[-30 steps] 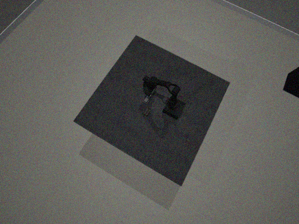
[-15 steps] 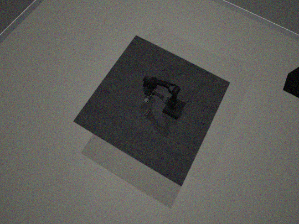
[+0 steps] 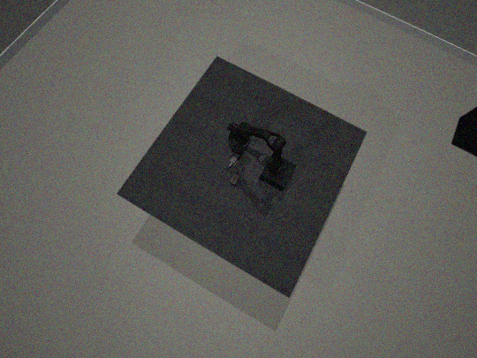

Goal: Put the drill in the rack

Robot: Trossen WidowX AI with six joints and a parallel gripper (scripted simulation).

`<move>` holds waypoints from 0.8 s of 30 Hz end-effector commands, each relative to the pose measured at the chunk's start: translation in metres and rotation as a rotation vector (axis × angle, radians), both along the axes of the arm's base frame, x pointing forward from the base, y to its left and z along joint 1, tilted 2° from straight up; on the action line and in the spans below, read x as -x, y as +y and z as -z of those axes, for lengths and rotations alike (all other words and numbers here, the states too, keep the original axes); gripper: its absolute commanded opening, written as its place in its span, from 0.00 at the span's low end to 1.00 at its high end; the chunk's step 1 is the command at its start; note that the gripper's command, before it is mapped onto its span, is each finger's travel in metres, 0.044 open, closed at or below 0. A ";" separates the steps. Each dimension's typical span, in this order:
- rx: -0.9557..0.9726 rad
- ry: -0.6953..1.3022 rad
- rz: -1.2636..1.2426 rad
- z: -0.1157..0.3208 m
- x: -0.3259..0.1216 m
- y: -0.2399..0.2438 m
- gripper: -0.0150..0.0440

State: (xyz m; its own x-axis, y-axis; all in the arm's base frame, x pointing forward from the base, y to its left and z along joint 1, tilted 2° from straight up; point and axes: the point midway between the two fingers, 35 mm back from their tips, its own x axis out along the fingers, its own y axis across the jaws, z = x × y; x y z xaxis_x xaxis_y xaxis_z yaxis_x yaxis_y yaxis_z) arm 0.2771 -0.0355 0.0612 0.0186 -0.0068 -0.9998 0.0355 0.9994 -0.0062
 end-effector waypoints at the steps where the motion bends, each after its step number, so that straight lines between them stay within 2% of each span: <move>1: 0.005 -0.031 0.002 -0.049 -0.008 -0.001 0.65; 4: 0.005 -0.031 0.002 -0.052 -0.007 -0.001 0.79; 5: 0.007 -0.047 -0.024 -0.040 -0.009 0.001 0.83; 9: 0.019 -0.039 -0.498 -0.014 -0.023 0.048 1.00; 12: 0.030 -0.031 -0.915 0.010 -0.027 0.093 1.00; 19: 0.045 -0.021 -1.527 0.046 -0.018 0.158 1.00; 24: 0.047 -0.020 -1.568 0.049 -0.016 0.162 1.00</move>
